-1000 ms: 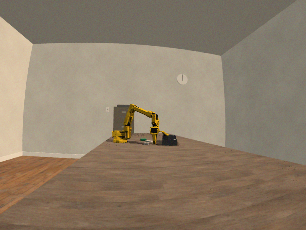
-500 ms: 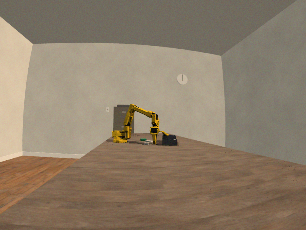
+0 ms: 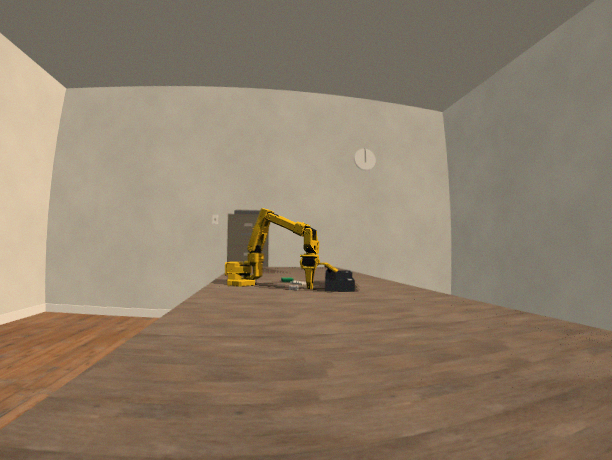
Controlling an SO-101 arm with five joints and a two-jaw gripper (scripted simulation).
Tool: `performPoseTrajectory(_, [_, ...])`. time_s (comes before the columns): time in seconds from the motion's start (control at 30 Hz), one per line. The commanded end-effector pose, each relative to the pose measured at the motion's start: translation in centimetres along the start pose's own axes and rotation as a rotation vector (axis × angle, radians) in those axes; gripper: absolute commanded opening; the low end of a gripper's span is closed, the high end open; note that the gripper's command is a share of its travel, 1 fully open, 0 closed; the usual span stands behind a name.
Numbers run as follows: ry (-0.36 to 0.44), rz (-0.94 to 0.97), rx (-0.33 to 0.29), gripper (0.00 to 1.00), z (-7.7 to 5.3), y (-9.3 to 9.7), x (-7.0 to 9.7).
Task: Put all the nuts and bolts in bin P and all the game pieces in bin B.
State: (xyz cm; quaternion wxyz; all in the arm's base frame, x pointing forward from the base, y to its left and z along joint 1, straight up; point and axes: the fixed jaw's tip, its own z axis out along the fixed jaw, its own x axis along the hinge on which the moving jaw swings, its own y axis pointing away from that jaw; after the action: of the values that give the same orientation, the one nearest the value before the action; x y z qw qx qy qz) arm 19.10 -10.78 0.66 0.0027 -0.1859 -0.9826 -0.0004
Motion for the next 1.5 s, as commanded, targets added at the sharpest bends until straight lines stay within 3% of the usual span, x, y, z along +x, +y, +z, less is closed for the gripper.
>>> performPoseTrajectory(0.0, [-0.028,0.0,0.004,0.0,-0.3,-0.2,-0.3])
performPoseTrajectory(0.5, [-0.028,0.0,0.004,0.0,-1.1,-0.3,-0.4])
performPoseTrajectory(1.0, [-0.028,0.0,0.004,0.0,-5.0,-0.6,-0.3])
performPoseTrajectory(1.47, [-0.032,-0.007,0.005,0.0,-5.4,-0.4,-0.4])
